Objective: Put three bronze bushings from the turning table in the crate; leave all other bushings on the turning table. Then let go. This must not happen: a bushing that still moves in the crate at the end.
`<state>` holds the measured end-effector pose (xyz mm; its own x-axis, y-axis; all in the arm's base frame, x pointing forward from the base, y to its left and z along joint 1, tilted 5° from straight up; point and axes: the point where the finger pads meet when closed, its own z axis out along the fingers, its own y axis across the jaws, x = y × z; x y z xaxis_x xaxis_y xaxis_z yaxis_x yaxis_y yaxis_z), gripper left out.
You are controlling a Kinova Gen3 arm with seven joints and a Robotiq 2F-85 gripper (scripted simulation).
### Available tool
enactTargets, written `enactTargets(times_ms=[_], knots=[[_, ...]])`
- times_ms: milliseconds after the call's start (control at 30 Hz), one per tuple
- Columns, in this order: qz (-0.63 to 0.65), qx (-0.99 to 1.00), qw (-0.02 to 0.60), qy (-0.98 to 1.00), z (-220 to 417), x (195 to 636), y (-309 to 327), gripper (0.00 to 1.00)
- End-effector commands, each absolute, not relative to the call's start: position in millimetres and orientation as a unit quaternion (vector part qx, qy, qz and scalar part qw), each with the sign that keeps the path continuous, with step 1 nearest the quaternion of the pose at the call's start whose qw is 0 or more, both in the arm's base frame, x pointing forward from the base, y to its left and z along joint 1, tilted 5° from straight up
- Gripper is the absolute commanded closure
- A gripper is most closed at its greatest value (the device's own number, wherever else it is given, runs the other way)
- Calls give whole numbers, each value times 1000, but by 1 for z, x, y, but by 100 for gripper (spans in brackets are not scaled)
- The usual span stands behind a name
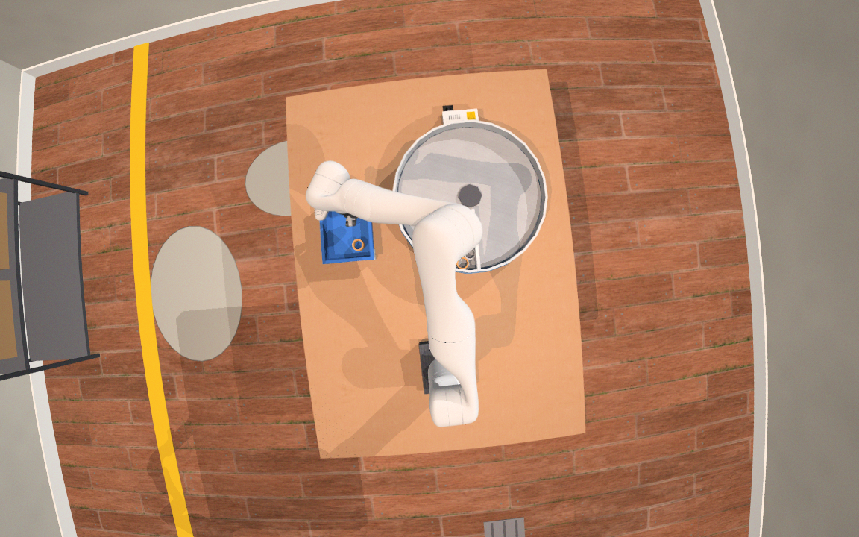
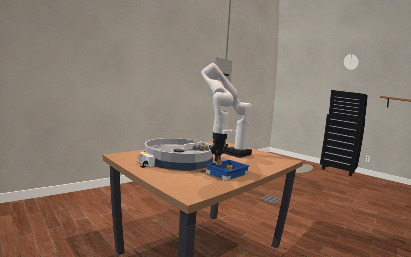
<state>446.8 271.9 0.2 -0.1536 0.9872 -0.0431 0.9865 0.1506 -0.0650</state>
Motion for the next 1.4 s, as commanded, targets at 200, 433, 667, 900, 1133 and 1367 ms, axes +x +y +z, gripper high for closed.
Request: enactTargets(times_ms=[200, 433, 667, 900, 1133, 1367], knots=[[38, -650, 5, -759, -1, 447, 272, 100], [38, -650, 5, -759, -8, 447, 272, 100], [38, -650, 5, -759, -8, 447, 272, 100], [38, -650, 5, -759, -16, 446, 272, 100], [38, -650, 5, -759, -16, 446, 272, 100], [38, -650, 5, -759, -20, 446, 271, 100]])
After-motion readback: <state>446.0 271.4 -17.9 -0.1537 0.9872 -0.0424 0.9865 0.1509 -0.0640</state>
